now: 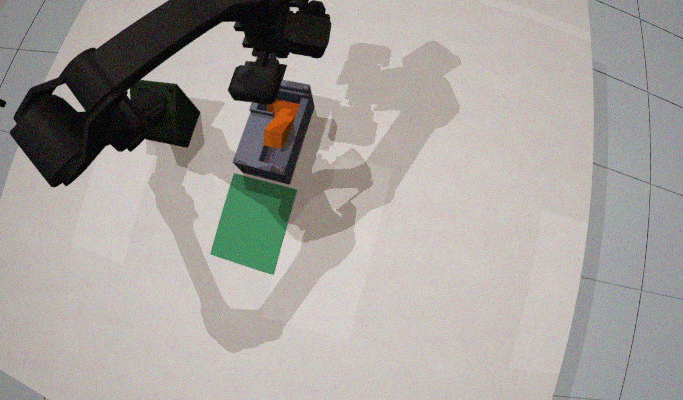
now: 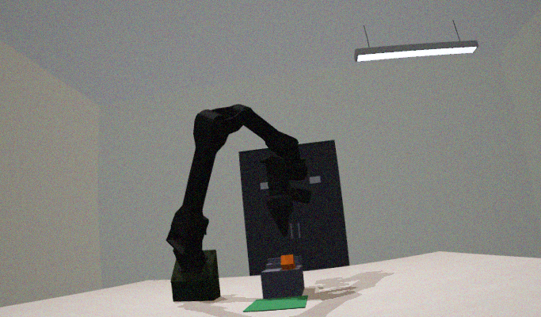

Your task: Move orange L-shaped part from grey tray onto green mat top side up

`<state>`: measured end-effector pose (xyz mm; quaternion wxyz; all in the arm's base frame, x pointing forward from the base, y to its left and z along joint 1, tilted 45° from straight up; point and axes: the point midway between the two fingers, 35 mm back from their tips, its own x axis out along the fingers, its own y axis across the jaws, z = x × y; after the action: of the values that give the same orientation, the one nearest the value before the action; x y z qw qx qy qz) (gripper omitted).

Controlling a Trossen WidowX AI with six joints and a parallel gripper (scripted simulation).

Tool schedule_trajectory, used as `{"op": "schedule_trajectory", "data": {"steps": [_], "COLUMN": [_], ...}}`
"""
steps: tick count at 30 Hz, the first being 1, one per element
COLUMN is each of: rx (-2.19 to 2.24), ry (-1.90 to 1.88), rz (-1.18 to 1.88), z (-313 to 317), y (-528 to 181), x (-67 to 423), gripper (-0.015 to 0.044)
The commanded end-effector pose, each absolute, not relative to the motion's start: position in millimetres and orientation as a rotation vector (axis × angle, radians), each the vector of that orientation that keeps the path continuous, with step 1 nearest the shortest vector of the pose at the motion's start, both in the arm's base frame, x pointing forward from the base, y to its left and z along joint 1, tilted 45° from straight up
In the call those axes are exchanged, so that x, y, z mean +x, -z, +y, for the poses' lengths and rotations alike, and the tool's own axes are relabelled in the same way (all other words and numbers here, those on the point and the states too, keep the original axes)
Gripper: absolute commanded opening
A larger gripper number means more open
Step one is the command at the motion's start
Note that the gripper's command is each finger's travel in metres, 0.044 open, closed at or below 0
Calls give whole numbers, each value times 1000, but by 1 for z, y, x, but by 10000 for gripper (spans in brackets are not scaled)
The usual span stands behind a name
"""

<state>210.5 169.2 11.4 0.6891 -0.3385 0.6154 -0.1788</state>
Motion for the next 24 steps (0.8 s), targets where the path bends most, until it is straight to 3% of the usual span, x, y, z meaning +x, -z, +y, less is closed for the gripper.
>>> {"op": "schedule_trajectory", "data": {"steps": [1,16,24], "rx": [-880,-1897,-1938], "ry": [302,-727,-780], "rz": [1418,1575,1571], "z": [163,117,115], "y": [-18,-61,-63], "x": [214,227,228], "gripper": [280,280,280]}}
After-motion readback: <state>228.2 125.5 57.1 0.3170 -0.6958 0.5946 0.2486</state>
